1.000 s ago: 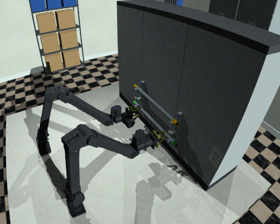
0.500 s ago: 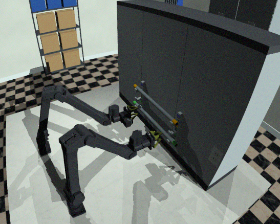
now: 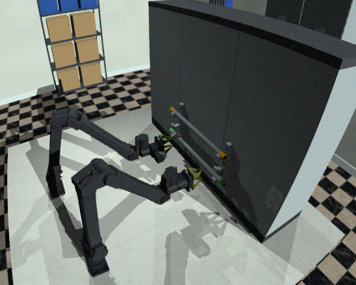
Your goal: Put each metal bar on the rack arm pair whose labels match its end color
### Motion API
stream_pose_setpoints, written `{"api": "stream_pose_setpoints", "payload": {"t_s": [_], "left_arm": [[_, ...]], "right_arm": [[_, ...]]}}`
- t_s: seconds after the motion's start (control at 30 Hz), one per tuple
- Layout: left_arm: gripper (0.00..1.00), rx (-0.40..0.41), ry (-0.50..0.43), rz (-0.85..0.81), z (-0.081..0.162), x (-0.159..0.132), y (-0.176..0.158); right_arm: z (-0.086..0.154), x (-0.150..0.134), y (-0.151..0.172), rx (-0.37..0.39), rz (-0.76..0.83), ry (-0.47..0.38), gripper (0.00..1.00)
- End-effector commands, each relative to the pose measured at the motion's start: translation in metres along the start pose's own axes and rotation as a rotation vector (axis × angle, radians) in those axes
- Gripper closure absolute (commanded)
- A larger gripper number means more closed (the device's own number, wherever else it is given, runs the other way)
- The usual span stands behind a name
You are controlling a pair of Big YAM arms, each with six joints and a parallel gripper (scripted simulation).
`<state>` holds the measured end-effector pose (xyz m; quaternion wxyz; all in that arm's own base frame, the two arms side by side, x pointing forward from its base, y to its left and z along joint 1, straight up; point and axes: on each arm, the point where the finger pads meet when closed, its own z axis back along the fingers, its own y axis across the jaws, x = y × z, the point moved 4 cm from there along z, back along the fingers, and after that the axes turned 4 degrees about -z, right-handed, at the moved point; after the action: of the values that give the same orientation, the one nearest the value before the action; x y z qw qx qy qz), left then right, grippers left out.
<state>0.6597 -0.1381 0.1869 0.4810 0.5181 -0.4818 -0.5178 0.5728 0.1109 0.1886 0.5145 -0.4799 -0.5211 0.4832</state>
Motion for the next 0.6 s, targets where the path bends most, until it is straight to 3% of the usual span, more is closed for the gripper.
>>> {"api": "stream_pose_setpoints", "payload": {"t_s": [0.0,0.57], "left_arm": [[0.41,0.092,-0.001,0.023,0.005,0.004,0.046],[0.41,0.094,-0.002,0.025,0.005,-0.001,0.084]], "right_arm": [[0.005,0.008,-0.031,-0.072,-0.019,-0.013,0.42],[0.005,0.013,-0.066,-0.069,-0.017,-0.013,0.42]]}}
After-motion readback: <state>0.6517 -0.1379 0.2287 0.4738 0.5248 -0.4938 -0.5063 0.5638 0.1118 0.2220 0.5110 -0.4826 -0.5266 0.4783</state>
